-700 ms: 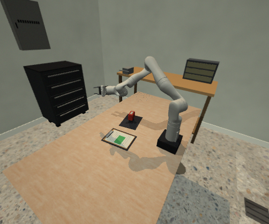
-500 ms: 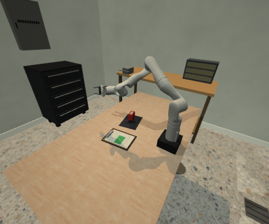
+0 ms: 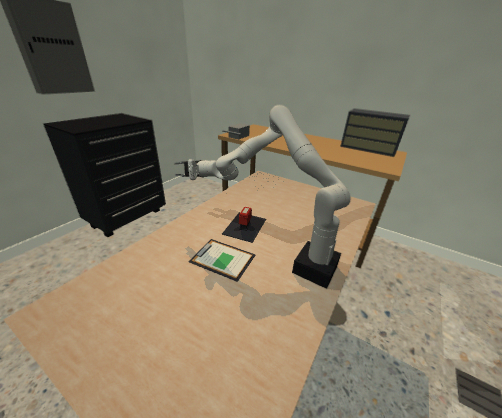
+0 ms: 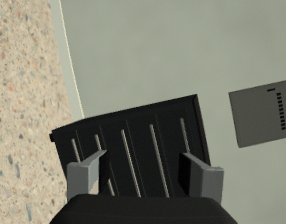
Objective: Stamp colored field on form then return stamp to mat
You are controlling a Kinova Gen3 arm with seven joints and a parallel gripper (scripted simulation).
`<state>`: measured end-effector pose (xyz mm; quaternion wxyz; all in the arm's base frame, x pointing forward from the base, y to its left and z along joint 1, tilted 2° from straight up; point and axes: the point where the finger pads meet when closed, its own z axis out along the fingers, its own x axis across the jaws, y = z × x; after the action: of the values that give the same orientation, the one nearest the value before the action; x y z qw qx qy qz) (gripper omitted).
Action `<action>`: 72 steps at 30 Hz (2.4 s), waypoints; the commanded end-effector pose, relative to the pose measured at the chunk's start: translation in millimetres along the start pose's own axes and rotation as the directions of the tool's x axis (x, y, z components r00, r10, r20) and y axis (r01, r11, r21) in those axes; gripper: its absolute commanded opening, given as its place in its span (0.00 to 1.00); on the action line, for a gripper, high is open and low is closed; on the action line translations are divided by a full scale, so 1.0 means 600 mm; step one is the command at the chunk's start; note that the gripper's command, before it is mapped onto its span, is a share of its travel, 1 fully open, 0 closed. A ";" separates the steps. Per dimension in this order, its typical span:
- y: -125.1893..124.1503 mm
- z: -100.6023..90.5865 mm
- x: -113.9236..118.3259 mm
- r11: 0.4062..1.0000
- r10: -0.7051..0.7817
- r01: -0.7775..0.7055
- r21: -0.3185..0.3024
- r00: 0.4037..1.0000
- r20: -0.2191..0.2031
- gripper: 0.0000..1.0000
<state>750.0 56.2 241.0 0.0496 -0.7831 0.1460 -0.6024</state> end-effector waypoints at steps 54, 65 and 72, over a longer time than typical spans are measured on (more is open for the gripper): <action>0.319 -0.156 -0.174 -0.184 0.904 -0.790 -0.584 0.097 -0.416 1.00; 0.325 -0.169 -0.182 -0.238 0.892 -0.775 -0.586 0.063 -0.447 1.00; 0.330 -0.181 -0.190 -0.291 0.878 -0.757 -0.585 0.032 -0.478 1.00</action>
<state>587.9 -85.1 113.5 0.1395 -0.4333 0.8665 -0.2049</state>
